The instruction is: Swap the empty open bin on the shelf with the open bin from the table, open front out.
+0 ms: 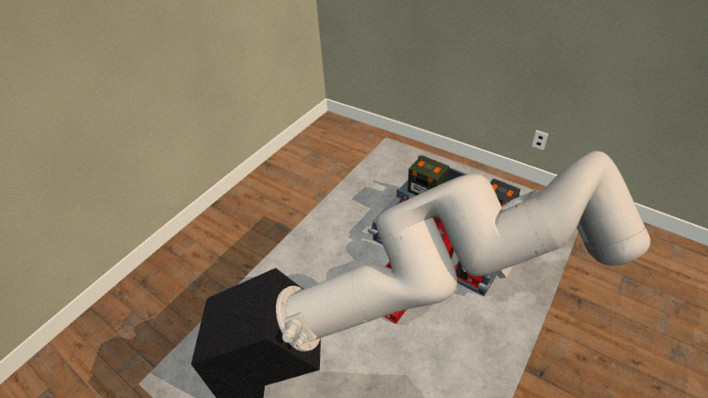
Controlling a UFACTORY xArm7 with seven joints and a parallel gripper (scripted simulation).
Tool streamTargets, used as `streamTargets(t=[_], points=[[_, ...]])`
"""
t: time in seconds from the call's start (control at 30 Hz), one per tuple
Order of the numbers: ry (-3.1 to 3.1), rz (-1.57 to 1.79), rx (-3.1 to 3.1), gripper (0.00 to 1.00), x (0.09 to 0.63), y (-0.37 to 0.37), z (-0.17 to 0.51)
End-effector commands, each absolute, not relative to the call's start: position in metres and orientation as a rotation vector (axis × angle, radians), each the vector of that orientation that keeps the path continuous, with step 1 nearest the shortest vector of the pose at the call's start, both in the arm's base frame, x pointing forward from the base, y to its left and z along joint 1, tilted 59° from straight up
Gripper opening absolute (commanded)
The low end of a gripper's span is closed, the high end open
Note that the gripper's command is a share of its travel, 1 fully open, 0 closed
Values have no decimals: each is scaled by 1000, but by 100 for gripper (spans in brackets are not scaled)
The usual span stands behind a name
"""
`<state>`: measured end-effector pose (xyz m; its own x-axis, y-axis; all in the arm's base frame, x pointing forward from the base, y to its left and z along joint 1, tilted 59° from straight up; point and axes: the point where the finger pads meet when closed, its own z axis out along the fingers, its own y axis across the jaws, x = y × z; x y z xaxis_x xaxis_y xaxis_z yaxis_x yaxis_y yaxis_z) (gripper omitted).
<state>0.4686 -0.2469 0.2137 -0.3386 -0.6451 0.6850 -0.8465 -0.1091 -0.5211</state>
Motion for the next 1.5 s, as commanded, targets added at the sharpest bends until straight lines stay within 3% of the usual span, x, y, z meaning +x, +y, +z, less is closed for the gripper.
streamTargets(t=[0.0,1.47], points=[[-1943,1432,1671,0,469,-246,215],[-1943,1432,1671,0,462,-232,224]])
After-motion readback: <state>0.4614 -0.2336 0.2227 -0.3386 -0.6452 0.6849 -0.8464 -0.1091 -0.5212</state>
